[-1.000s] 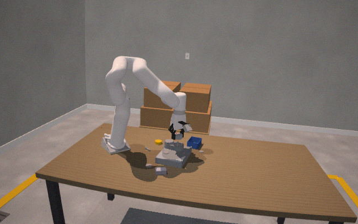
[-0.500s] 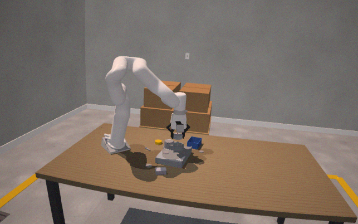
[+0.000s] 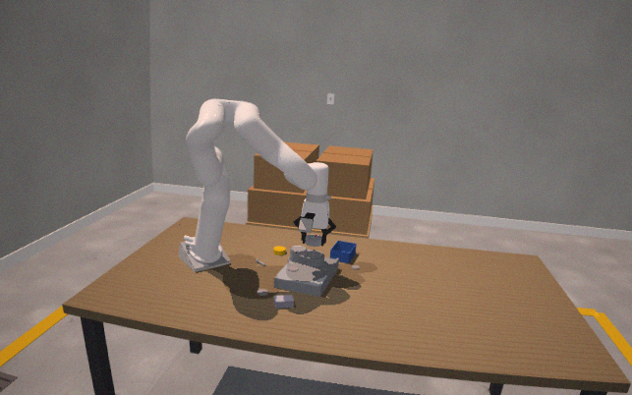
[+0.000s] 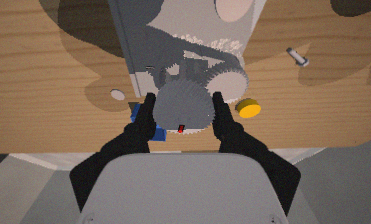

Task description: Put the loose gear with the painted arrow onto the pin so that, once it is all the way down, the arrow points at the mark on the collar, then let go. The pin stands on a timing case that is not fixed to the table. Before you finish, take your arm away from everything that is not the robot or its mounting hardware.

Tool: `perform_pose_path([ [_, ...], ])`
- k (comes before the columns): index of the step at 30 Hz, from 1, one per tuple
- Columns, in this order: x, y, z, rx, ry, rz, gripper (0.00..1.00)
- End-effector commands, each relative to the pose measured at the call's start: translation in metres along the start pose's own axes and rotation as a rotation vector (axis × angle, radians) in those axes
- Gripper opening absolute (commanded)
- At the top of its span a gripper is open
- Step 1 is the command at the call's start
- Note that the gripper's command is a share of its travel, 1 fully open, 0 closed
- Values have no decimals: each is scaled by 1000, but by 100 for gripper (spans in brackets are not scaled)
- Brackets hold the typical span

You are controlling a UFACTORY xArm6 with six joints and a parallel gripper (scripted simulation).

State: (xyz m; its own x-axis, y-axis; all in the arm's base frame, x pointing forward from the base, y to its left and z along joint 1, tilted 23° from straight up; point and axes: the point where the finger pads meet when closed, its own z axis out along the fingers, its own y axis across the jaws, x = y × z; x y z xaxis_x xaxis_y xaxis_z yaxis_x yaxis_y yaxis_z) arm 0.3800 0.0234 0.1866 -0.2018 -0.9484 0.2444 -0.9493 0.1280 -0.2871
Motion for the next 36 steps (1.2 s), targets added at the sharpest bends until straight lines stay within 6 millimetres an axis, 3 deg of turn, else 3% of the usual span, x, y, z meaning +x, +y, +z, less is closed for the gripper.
perform_pose_path([
  [1, 0, -1, -1, 8, 7, 119, 0],
  [18, 0, -1, -1, 9, 6, 335, 0],
  [36, 0, -1, -1, 9, 5, 371, 0],
])
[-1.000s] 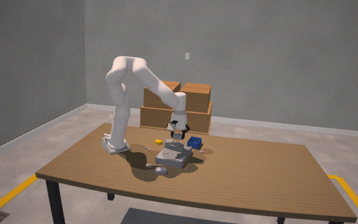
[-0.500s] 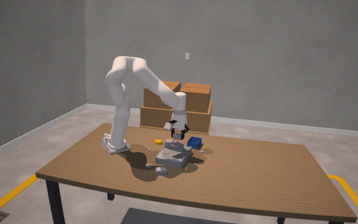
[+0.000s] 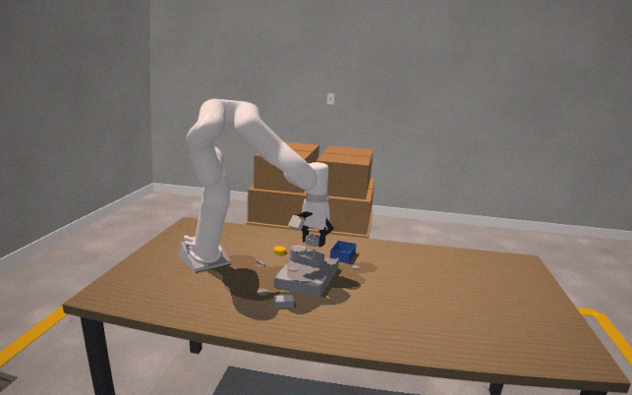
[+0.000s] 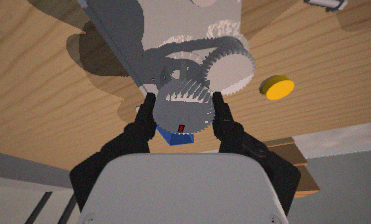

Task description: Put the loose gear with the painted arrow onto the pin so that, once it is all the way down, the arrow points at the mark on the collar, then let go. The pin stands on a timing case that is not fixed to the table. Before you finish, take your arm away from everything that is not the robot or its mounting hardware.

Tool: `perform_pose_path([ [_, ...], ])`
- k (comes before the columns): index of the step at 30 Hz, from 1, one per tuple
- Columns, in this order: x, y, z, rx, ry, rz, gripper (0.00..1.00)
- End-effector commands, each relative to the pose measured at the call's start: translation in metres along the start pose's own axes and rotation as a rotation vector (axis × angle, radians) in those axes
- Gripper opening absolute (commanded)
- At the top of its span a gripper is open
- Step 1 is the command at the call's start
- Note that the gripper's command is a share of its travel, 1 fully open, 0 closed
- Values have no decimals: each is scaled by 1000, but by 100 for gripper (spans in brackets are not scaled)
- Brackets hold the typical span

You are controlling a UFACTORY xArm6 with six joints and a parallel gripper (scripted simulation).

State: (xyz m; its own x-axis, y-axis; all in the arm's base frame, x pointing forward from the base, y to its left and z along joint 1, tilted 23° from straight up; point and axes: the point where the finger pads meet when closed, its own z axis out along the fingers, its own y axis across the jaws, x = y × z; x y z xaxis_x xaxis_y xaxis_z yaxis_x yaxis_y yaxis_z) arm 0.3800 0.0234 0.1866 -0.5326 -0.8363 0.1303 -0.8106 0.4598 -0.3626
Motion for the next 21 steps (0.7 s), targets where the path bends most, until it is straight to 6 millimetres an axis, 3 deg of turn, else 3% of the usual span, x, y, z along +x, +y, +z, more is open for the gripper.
perform_pose_path([
  [1, -1, -1, -1, 3, -3, 1, 0],
  [21, -2, -2, 7, 3, -3, 1, 0],
])
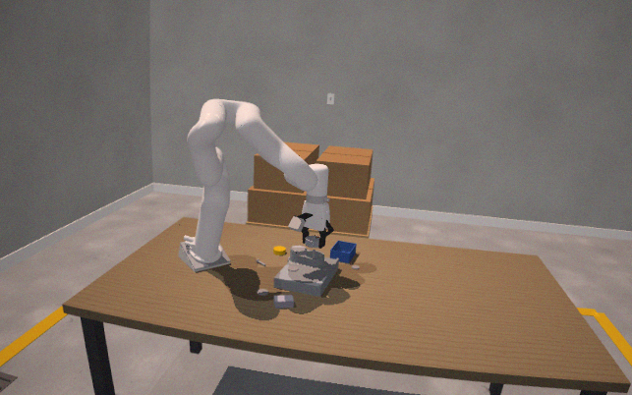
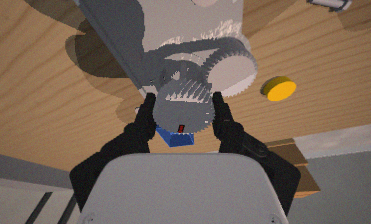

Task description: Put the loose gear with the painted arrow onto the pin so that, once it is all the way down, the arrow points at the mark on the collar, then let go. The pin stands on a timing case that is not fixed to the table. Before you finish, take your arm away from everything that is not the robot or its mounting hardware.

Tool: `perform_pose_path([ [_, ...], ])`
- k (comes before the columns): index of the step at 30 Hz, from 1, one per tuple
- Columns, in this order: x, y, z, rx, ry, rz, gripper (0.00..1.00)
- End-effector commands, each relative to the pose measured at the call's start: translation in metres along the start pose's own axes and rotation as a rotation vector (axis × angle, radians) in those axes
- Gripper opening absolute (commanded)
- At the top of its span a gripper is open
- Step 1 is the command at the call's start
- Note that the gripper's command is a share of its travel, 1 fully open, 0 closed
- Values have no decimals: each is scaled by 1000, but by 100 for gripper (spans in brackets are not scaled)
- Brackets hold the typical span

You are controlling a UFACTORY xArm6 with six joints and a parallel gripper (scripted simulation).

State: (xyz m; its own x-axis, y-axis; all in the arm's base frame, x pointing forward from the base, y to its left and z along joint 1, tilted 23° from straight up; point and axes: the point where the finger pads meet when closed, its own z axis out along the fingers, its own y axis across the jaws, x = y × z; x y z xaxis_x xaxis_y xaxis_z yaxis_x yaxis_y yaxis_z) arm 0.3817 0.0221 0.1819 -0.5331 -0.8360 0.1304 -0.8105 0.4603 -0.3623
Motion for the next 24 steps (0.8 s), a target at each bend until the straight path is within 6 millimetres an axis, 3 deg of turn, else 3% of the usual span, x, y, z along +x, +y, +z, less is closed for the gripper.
perform_pose_path([
  [1, -1, -2, 4, 3, -3, 1, 0],
  [9, -3, -3, 15, 3, -3, 1, 0],
  [24, -3, -3, 16, 3, -3, 1, 0],
])
